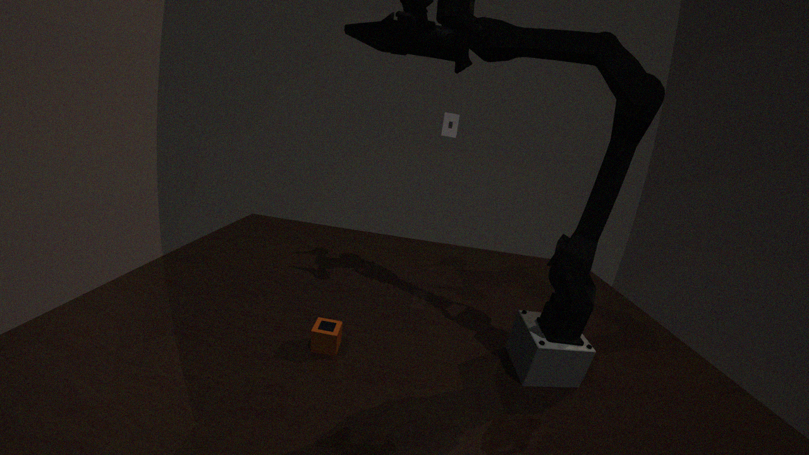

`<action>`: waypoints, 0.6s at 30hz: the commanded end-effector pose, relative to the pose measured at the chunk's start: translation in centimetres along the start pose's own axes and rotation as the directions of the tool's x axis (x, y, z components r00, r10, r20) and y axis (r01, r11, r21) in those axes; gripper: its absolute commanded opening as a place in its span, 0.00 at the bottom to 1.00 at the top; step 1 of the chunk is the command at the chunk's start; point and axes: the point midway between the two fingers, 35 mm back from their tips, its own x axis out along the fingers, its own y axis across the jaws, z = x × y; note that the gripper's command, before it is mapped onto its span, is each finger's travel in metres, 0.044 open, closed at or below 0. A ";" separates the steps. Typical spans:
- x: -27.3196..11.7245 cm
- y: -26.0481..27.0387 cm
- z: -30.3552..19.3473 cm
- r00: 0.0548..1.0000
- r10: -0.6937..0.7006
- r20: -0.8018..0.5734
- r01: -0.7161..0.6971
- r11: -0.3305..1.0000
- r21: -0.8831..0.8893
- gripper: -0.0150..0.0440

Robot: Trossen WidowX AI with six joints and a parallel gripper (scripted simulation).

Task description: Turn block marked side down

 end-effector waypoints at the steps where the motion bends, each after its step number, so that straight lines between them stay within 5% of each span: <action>1: 0.2 0.1 -0.2 1.000 0.001 -0.006 -0.001 1.000 0.009 0.98; 10: 6.4 5.2 -11.3 0.926 0.116 -0.360 0.016 0.938 0.345 1.00; 18: 8.0 13.8 -21.7 0.648 0.274 -0.711 0.145 0.871 0.469 1.00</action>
